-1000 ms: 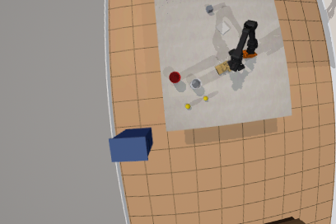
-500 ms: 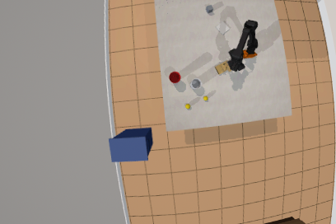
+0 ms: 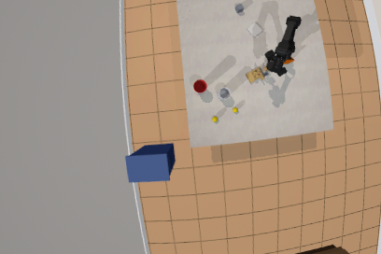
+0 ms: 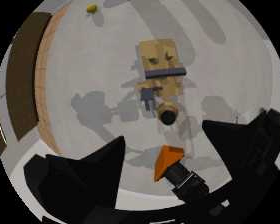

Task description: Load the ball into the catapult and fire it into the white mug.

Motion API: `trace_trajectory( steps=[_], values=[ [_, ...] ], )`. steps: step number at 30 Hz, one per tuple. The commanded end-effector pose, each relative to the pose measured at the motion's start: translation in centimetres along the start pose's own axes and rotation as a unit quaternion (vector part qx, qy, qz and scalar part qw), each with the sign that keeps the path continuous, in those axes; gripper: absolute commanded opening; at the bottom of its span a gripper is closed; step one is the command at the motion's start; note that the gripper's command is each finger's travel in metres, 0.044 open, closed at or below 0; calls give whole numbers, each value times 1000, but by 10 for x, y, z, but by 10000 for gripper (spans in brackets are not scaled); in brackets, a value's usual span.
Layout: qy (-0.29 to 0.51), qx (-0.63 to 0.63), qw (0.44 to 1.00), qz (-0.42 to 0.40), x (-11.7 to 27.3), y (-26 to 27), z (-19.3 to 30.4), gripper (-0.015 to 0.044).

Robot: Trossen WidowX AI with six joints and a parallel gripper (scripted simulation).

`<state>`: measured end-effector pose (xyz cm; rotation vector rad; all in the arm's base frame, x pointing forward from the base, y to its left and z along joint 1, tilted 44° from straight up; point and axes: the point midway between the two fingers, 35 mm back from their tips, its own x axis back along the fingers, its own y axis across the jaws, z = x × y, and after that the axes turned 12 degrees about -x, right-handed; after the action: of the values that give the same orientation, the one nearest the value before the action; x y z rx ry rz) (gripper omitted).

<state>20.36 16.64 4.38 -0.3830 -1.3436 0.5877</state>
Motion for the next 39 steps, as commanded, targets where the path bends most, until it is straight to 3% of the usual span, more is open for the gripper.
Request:
trace_trajectory(
  steps=[1, 14, 26, 39],
  values=[
    [-54, 25, 998, -21, 6, 13, -29, 440],
    [-250, 96, 962, -48, 43, 45, -138, 440],
    [-420, 114, 900, 8, 100, 45, -235, 440],
    [-436, 110, 893, 19, 106, 39, -239, 440]
  ],
)
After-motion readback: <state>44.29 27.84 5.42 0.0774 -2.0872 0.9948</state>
